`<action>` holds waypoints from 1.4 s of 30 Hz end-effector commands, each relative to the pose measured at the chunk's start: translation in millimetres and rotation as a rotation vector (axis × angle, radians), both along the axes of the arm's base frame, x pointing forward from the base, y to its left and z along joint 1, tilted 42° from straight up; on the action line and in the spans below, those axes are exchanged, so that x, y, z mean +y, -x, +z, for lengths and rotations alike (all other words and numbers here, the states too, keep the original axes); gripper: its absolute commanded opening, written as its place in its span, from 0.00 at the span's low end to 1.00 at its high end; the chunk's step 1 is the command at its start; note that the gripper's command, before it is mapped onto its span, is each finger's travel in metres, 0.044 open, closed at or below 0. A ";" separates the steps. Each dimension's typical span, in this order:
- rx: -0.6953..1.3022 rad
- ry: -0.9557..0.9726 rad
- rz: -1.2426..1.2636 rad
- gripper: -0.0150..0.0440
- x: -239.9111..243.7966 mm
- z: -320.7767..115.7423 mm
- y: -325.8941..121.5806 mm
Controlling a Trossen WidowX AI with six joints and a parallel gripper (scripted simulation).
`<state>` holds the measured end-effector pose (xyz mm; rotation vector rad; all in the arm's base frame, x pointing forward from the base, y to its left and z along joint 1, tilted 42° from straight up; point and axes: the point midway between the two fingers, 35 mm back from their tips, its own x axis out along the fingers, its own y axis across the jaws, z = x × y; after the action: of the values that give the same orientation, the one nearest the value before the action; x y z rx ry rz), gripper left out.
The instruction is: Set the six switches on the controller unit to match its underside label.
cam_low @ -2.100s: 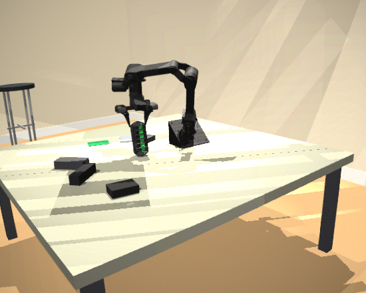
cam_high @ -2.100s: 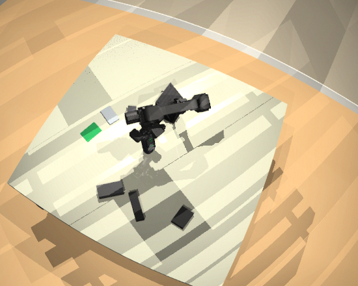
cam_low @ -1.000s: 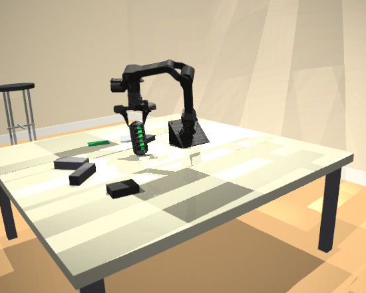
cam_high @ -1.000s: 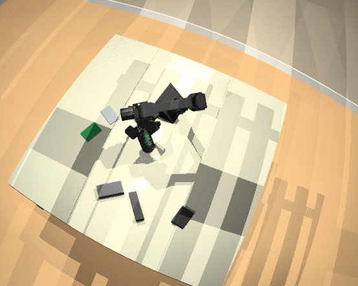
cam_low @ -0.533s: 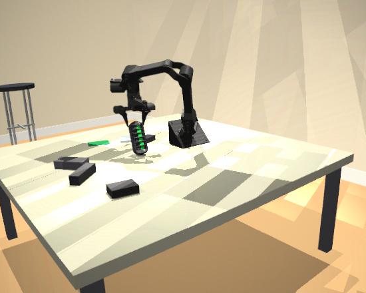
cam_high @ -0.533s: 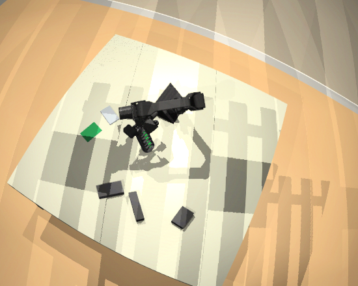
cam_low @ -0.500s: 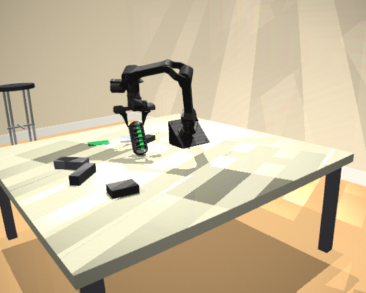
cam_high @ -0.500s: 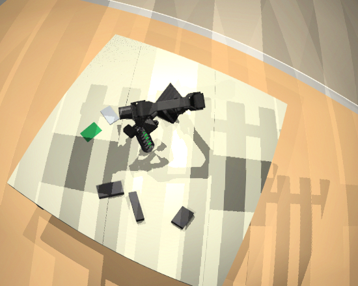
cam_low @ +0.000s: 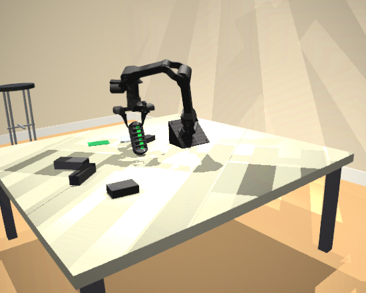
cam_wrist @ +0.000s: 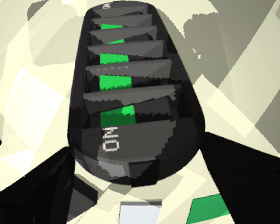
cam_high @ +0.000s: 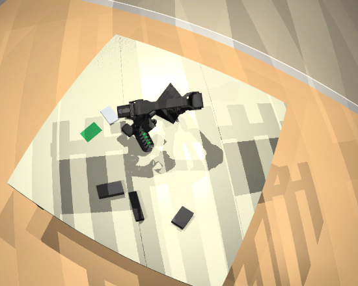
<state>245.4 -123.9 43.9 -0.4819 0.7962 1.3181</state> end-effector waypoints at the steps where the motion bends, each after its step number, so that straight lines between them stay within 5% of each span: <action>1: 0.003 0.000 0.002 0.83 -2.4 -4.7 1.8; 42: 0.003 0.002 0.002 0.83 -13.8 -34.0 8.0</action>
<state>239.1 -135.4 13.6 -0.4807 0.7963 1.3201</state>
